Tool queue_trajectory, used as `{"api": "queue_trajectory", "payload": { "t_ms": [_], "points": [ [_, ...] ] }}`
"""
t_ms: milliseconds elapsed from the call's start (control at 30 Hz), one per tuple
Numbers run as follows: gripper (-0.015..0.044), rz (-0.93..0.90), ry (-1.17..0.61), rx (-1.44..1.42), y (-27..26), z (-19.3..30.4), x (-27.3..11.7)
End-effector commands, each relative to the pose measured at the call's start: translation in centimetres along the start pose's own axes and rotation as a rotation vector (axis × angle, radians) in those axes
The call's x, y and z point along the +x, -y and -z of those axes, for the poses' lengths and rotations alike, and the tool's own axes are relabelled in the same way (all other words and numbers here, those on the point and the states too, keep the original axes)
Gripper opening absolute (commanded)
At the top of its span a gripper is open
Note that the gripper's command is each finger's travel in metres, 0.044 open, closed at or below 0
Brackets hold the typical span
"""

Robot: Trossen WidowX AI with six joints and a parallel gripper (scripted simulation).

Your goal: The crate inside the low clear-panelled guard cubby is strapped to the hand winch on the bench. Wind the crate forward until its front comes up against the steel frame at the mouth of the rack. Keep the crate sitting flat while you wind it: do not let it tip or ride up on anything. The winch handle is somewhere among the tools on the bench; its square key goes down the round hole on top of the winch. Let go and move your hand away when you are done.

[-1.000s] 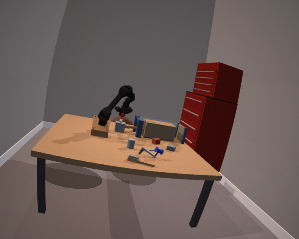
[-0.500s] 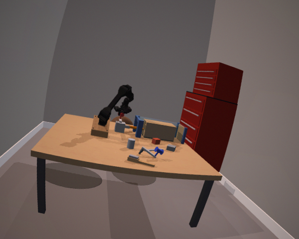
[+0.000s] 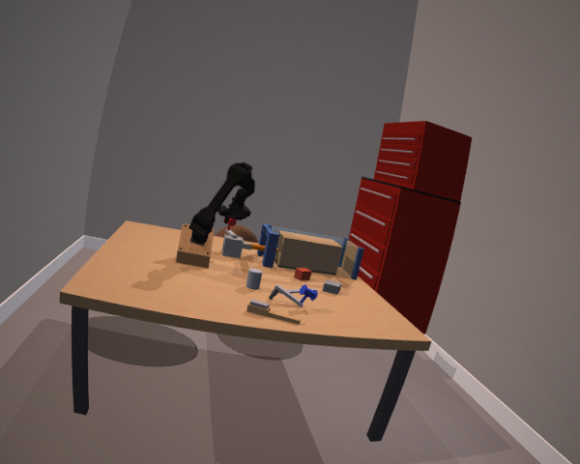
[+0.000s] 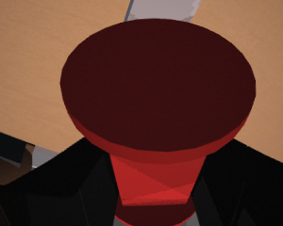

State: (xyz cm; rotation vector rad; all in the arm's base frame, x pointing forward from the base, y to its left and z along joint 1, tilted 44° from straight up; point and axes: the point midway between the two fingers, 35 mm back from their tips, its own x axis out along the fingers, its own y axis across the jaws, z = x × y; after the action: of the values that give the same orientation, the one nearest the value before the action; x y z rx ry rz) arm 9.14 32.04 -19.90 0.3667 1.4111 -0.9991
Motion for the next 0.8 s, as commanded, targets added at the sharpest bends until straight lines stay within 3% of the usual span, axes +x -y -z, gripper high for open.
{"api": "queue_trajectory", "payload": {
  "t_ms": [0, 767],
  "points": [
    [0.0000, 0.039, 0.010, -0.007, 1.9, 0.2, 0.2],
    [0.0000, 0.041, 0.009, -0.007, 4.6, 0.1, 0.1]
  ]
}}
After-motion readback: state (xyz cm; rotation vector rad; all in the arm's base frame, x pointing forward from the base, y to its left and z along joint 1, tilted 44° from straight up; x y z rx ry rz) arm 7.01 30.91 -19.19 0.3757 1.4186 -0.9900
